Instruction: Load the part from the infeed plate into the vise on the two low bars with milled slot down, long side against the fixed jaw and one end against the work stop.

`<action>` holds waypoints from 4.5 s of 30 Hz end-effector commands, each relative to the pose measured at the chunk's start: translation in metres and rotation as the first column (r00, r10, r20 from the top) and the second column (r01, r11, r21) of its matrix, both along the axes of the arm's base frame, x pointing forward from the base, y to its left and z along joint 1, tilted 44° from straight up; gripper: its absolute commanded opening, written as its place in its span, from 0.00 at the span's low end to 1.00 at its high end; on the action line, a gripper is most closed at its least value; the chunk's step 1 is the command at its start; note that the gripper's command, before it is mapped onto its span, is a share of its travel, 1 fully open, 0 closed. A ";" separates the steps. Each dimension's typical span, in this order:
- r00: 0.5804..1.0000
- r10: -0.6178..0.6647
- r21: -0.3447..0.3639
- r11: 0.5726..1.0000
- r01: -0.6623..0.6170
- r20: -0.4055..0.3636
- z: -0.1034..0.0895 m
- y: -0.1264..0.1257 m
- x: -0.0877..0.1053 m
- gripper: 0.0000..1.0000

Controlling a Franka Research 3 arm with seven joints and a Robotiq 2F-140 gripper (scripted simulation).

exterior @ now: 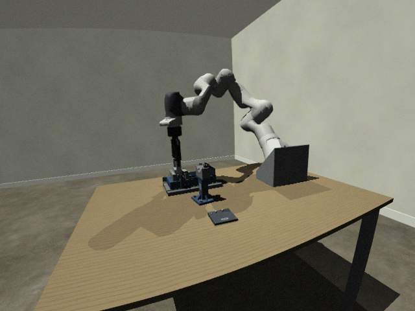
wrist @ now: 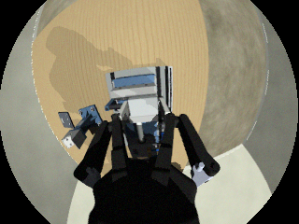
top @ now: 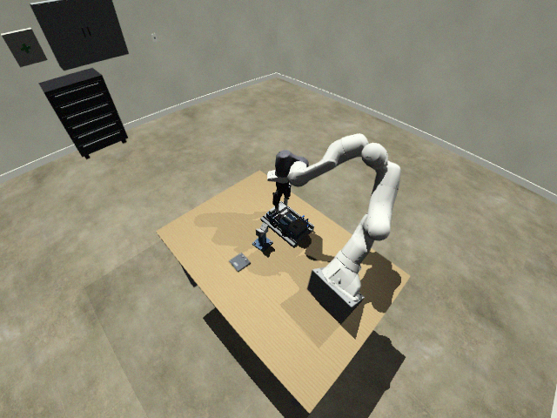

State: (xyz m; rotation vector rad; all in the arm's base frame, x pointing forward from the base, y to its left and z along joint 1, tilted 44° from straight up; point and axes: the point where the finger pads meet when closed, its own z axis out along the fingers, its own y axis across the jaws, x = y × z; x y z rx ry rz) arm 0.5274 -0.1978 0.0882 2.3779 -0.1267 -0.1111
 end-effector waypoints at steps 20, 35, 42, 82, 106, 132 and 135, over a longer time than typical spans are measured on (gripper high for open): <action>1.000 0.002 0.001 1.000 -0.002 0.000 0.041 0.039 0.007 0.47; 1.000 0.002 0.001 1.000 -0.002 0.000 0.054 0.052 0.009 0.47; 1.000 0.002 0.001 1.000 -0.002 0.000 0.054 0.052 0.009 0.00; 1.000 0.004 -0.002 1.000 -0.004 -0.002 0.084 0.020 0.007 0.00; 1.000 0.004 -0.002 1.000 -0.004 -0.002 0.084 0.020 0.007 0.00; 1.000 0.004 0.000 1.000 -0.004 -0.001 0.082 0.017 0.006 0.00; 1.000 0.003 0.001 1.000 -0.003 -0.001 0.080 0.016 0.006 0.00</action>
